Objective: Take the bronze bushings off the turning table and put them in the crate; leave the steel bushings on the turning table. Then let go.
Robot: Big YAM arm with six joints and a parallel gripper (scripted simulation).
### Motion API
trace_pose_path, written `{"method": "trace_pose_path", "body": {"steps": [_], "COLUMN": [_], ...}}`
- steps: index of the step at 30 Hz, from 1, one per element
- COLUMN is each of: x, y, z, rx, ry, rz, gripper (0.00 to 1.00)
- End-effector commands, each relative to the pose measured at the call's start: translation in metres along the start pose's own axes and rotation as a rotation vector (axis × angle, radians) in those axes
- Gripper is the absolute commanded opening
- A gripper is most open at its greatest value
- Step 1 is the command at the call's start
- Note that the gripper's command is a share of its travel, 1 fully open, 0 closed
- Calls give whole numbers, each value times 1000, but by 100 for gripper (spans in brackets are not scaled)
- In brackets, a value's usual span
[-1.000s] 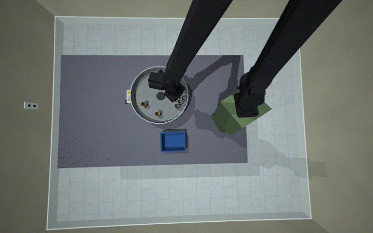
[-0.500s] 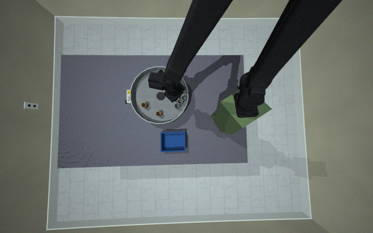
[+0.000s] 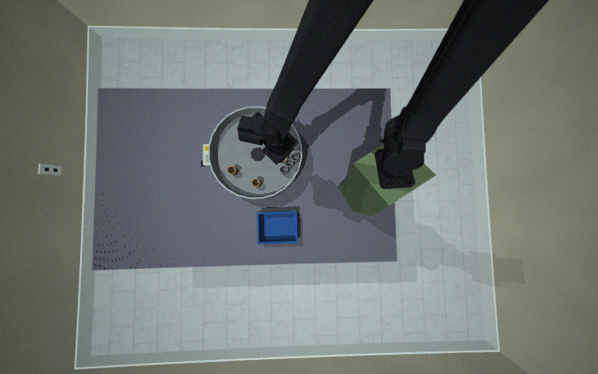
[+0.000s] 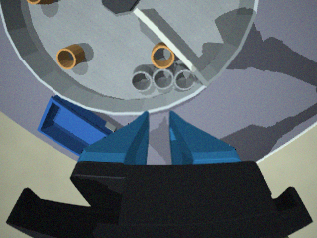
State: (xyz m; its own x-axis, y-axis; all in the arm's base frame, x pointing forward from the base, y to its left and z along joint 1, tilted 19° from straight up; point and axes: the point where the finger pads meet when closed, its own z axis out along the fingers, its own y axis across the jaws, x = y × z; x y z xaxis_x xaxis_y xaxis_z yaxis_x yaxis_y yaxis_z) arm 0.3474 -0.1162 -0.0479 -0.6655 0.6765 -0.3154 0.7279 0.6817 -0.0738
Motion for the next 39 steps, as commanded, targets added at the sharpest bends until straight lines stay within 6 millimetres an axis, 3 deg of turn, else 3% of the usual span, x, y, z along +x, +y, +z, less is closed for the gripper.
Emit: {"method": "trace_pose_path", "body": {"steps": [1, 39], "x": [-2, -2], "y": [2, 2], "z": [0, 0], "rx": [-6, -6], "ry": [-6, -6], "rz": [8, 8], "gripper": [19, 19]}}
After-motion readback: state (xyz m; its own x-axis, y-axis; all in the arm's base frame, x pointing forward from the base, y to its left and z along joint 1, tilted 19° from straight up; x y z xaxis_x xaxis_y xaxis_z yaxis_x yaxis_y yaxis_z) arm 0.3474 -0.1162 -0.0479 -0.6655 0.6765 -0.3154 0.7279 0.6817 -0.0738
